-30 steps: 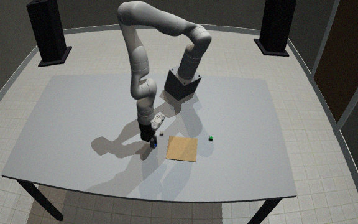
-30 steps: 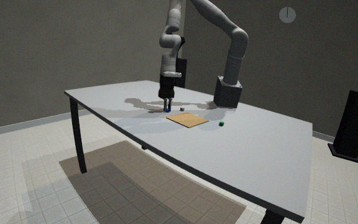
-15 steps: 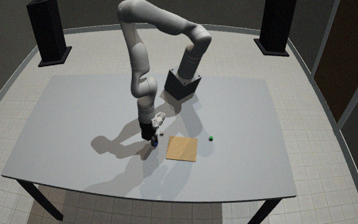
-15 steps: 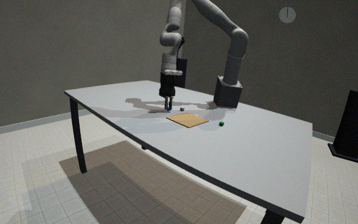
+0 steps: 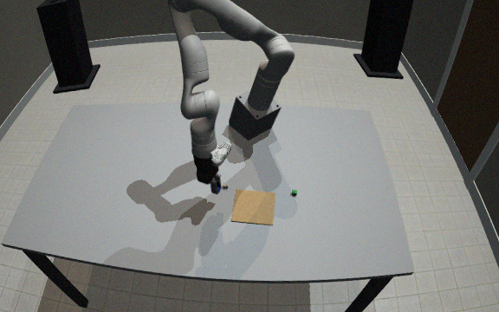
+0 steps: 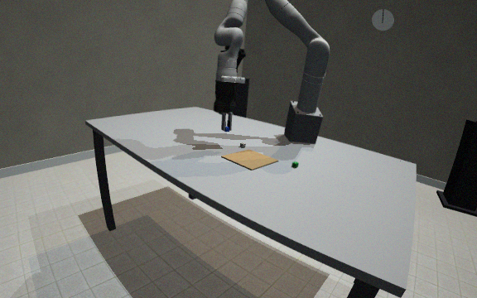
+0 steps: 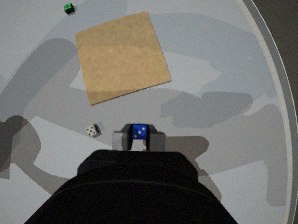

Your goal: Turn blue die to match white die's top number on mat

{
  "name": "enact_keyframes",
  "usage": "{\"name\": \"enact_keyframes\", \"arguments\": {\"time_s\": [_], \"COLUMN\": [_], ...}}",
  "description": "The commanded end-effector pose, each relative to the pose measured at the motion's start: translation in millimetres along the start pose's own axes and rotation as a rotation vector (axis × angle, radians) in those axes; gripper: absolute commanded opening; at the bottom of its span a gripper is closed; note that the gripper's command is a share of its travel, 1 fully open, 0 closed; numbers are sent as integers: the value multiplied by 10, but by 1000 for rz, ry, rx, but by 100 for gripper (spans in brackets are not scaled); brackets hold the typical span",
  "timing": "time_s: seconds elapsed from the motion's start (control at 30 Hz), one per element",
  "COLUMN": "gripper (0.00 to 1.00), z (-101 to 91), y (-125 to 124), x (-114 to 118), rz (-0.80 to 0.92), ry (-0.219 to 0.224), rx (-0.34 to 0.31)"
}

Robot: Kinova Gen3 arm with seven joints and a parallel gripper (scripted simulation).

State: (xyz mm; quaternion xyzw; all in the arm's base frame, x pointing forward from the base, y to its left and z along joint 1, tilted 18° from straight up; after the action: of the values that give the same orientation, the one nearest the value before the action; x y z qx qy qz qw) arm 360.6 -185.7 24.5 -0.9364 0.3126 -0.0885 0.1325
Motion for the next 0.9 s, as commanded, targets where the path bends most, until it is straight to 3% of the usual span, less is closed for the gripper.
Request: {"name": "enact_keyframes", "arguments": {"time_s": [0.0, 0.2, 0.87], "gripper": [34, 34, 34], "z": [-169, -298, -303], "y": [84, 83, 72], "x": [56, 53, 45], "rz": [16, 16, 1], "ry": [21, 21, 20], "rx": [-8, -8, -8]}}
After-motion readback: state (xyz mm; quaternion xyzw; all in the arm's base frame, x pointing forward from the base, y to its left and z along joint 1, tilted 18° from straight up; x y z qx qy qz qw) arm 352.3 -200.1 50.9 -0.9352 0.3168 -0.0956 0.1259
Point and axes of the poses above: the point where the finger pads meet when closed, its own z axis out along the fingers, its own x axis across the jaws, y = z × x, the point moved 3 cm from there along -z, back along the fingers, and after that the axes turned 6 degrees about z, right-handed, at the moved point
